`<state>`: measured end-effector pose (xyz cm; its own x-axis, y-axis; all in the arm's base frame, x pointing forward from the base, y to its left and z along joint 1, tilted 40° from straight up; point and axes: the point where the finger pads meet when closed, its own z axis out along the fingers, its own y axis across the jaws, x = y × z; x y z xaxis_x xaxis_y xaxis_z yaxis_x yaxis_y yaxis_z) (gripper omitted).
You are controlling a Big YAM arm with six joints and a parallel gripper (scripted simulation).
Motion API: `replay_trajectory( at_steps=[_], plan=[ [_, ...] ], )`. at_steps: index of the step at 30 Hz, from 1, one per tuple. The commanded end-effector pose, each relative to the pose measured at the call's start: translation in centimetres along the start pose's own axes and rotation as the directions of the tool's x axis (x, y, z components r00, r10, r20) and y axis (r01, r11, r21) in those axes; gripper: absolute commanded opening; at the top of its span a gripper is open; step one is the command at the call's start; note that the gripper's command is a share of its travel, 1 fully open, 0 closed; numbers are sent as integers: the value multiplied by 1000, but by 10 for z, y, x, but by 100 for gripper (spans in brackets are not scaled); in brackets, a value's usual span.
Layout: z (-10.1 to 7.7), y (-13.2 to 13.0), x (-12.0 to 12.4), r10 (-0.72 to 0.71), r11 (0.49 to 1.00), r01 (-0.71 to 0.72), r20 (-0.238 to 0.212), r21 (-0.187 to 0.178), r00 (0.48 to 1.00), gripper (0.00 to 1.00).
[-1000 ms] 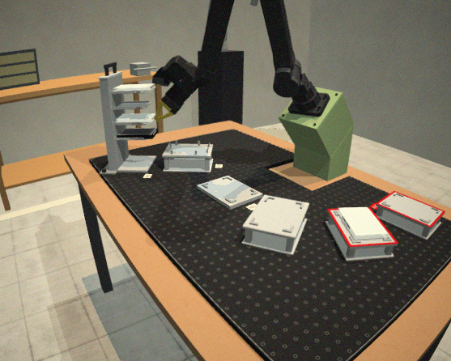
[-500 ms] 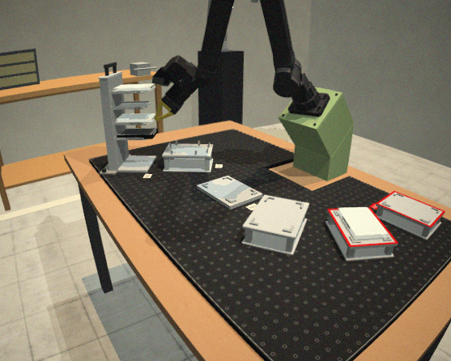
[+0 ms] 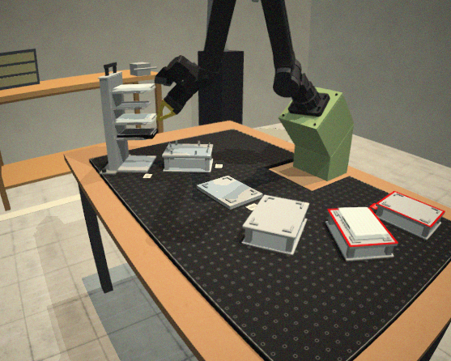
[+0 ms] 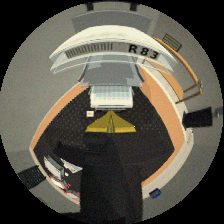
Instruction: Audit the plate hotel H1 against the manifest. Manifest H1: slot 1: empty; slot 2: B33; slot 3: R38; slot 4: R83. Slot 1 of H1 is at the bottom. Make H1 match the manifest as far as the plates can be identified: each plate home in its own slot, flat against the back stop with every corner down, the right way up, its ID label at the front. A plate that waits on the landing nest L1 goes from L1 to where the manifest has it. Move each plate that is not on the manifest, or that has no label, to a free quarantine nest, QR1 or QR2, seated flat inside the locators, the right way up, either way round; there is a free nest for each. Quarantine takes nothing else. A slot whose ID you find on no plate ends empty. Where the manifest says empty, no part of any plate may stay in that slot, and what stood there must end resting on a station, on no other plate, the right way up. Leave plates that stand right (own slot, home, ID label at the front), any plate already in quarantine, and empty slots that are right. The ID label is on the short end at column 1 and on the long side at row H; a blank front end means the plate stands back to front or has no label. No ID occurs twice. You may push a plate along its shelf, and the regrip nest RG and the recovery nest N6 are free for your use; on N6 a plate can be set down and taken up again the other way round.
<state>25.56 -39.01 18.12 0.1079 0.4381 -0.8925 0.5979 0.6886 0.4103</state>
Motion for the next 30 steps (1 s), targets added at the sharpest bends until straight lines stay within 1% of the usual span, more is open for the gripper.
replay_trajectory(
  at_steps=[1,30],
  plan=[
    [-11,-3,-12,-21,1000,20,44,7,999,0],
    [-42,-2,21,-30,1000,29,41,8,999,0]
  ],
)
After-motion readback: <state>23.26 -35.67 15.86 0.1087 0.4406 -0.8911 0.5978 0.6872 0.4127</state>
